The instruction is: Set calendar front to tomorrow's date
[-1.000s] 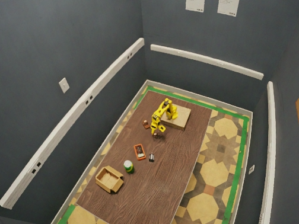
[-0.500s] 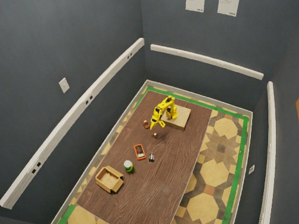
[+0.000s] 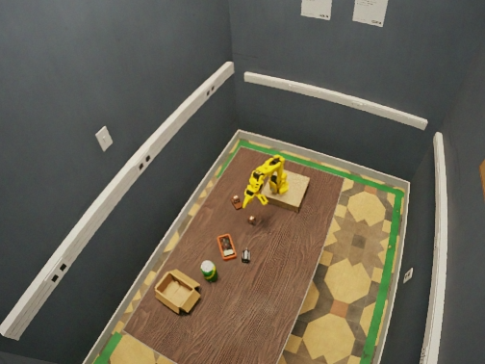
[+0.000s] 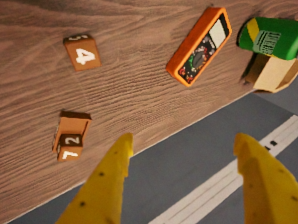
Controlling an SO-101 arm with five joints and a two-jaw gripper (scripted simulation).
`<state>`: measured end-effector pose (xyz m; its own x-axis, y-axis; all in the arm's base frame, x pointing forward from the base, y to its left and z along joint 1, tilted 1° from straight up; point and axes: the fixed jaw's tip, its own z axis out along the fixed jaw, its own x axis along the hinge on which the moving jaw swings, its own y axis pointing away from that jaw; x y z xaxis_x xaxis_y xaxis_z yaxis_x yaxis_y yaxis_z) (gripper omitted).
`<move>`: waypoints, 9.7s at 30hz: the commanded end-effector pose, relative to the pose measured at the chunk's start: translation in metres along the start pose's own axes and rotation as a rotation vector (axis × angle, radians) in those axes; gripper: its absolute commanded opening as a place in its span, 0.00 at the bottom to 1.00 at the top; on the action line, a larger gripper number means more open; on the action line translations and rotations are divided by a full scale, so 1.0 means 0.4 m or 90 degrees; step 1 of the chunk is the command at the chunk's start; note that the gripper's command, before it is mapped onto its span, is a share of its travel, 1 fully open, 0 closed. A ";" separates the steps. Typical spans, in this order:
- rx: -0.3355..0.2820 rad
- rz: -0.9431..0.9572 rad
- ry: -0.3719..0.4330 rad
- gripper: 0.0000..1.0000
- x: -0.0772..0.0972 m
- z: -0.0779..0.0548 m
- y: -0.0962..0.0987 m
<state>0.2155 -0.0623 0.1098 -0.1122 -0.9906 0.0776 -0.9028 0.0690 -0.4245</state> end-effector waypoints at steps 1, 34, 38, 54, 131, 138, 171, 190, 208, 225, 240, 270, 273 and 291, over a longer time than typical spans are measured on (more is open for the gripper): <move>0.010 0.031 0.020 0.35 0.039 -0.008 0.000; -0.057 0.303 0.177 0.35 0.345 -0.028 0.184; -0.104 0.310 0.147 0.35 0.337 0.009 0.206; -0.291 0.338 0.022 0.35 0.278 0.138 0.312; -0.295 0.332 0.018 0.35 0.276 0.231 0.361; -0.295 0.332 0.018 0.34 0.276 0.232 0.360; -0.295 0.332 0.018 0.22 0.288 0.242 0.343; -0.295 0.332 0.018 0.17 0.288 0.242 0.342; -0.295 0.332 0.018 0.00 0.288 0.242 0.342; -0.295 0.332 0.018 0.00 0.289 0.236 0.339; -0.295 0.332 0.018 0.00 0.292 0.232 0.335; -0.295 0.332 0.018 0.00 0.295 0.223 0.328; -0.295 0.332 0.018 0.00 0.296 0.221 0.326; -0.295 0.332 0.018 0.00 0.298 0.214 0.321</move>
<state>0.1184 -0.1795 -0.0172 -0.5860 -0.8102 -0.0098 -0.8100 0.5855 0.0316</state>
